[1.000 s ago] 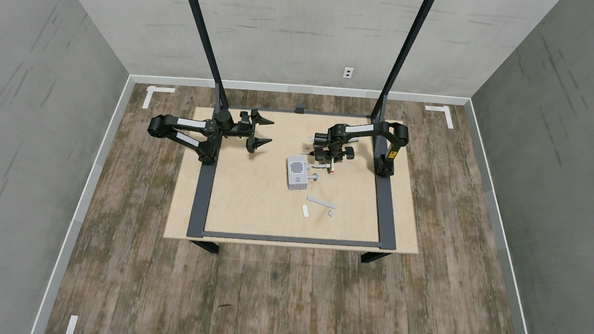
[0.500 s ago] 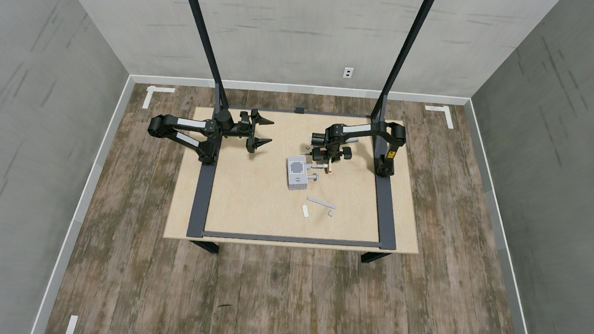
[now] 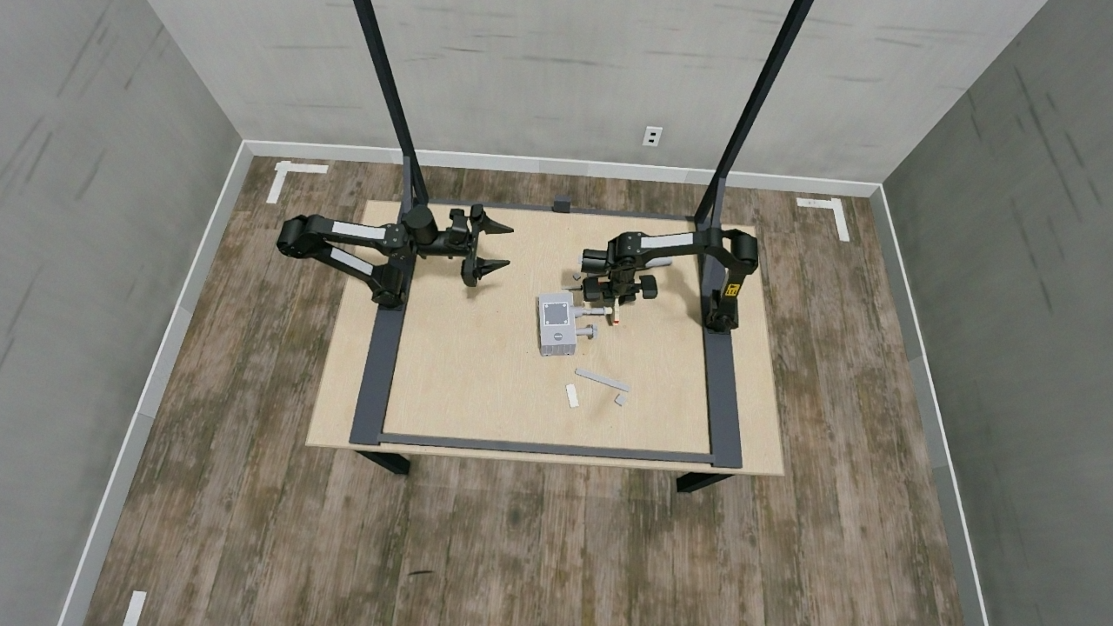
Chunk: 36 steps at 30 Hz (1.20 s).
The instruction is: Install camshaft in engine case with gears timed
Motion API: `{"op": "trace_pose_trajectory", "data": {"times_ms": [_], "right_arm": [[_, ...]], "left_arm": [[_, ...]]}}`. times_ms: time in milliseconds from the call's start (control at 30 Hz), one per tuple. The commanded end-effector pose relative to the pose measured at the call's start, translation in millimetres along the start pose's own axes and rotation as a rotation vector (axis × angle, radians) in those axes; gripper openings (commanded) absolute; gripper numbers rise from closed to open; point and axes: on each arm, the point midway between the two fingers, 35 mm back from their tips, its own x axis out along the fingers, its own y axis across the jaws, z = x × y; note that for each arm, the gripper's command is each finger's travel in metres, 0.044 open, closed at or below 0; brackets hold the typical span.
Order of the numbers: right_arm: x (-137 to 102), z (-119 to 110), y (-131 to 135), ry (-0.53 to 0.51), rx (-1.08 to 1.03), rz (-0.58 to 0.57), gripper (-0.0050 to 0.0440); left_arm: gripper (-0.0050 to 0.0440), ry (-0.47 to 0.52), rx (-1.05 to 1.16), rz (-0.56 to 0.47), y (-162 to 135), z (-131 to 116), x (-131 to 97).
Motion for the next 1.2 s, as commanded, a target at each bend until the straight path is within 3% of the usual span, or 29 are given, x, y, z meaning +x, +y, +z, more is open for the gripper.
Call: {"op": "trace_pose_trajectory", "data": {"times_ms": [0,1167], "right_arm": [[-1.1,16.5,3.0,-0.039,0.005,0.011,0.04],[-1.1,16.5,3.0,-0.039,0.005,0.011,0.04]], "left_arm": [[-0.005,-0.002,-0.005,0.036,7.6,-2.4,-9.9],[-0.005,0.001,-0.004,0.024,15.0,-2.2,-7.1]]}}
